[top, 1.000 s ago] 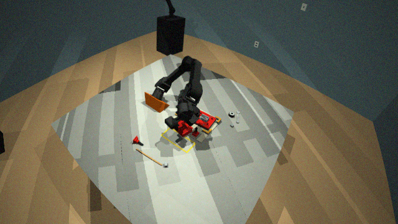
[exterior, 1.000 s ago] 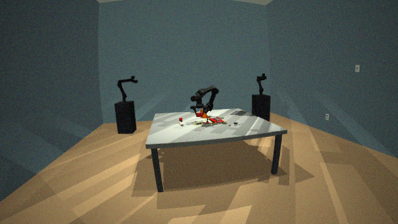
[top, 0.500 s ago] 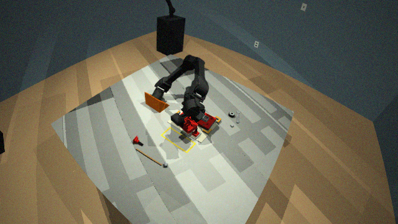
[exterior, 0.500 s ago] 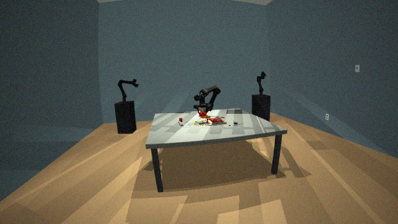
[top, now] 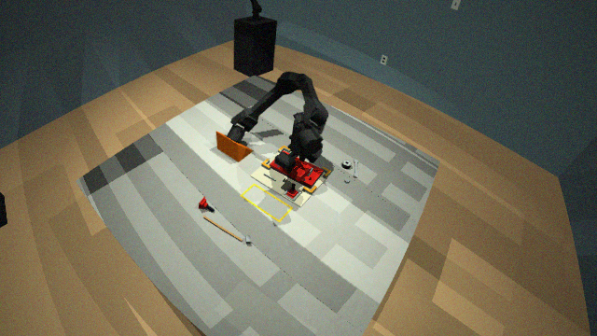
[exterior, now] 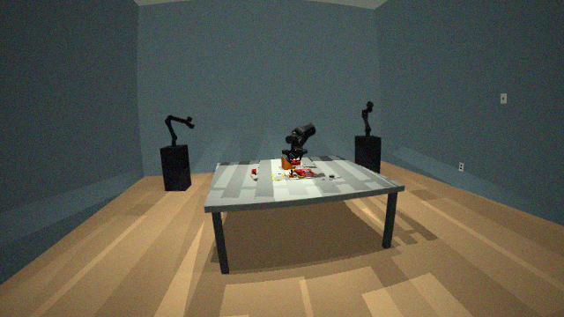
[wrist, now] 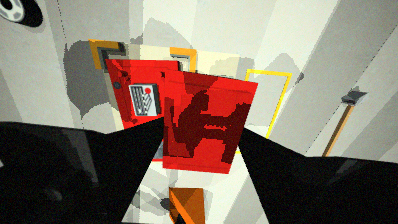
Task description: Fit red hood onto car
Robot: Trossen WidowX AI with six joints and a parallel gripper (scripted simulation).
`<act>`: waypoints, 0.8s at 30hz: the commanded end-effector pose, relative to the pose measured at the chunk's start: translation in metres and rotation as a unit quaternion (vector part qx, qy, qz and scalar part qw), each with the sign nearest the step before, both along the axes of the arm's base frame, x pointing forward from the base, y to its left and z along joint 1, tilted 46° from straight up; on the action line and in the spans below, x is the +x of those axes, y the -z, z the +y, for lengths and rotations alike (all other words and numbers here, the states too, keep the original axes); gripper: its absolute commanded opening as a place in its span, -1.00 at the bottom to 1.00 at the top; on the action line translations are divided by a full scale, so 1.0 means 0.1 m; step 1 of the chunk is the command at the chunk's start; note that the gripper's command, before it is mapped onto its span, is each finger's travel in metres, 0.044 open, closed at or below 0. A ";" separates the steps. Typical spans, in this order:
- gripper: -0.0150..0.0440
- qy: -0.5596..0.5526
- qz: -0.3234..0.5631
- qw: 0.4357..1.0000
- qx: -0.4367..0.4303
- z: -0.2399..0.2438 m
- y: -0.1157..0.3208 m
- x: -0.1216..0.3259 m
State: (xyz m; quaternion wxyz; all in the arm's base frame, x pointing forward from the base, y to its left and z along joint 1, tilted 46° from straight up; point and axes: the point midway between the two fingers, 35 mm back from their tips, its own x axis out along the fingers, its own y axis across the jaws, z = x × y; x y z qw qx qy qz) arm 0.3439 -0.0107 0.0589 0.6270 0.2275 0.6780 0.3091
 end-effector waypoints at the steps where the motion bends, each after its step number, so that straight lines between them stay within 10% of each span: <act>1: -0.49 -0.007 -0.012 1.000 0.004 0.14 -0.17 -0.02; 24: -0.49 -0.042 -0.044 0.998 0.015 0.62 -0.56 -0.13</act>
